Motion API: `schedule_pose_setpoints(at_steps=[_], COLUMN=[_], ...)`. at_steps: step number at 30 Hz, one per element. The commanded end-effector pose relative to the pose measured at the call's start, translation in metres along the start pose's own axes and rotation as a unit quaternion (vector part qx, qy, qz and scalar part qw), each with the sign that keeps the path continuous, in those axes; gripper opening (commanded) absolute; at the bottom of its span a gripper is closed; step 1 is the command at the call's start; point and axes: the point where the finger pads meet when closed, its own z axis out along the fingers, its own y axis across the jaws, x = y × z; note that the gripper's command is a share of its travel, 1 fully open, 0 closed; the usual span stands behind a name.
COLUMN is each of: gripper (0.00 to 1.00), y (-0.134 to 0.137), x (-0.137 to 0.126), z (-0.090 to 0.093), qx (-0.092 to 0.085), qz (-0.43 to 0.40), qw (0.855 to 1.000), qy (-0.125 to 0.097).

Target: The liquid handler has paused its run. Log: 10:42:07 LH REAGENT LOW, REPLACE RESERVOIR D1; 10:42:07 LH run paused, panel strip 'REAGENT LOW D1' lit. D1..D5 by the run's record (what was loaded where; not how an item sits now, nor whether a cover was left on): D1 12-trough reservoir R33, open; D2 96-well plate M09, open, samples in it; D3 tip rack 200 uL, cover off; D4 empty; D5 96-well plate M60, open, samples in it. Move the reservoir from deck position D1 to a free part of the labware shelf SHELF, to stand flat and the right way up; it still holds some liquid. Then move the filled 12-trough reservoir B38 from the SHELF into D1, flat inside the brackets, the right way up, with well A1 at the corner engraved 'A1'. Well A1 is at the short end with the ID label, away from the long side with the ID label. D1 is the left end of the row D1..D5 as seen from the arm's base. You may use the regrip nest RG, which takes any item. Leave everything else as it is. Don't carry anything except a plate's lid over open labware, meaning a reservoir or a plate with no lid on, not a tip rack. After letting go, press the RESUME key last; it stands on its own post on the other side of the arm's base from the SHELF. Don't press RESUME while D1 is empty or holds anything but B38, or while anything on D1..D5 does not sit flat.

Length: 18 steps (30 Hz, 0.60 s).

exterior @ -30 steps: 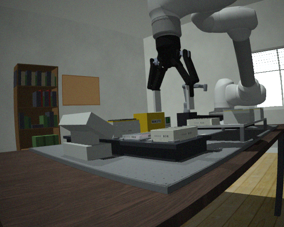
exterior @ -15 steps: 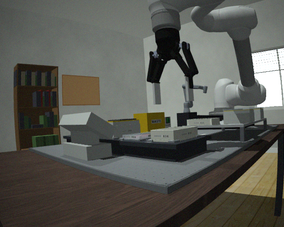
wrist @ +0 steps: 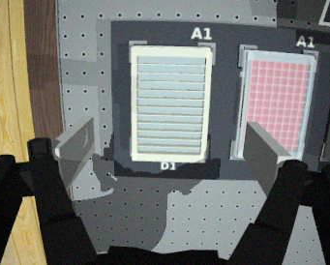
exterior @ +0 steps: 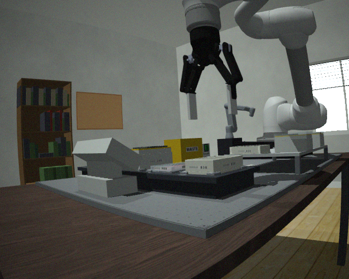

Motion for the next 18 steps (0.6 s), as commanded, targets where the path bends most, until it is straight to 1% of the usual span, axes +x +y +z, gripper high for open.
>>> schedule_pose_setpoints(at_steps=[1, 18], gripper=[0.77, 0.77], y=[0.000, 0.000], x=[0.000, 0.000], z=[-0.004, -0.029], qx=[0.000, 0.000], qz=[0.000, 0.000], qw=[1.000, 1.000], qy=[0.000, 0.000])
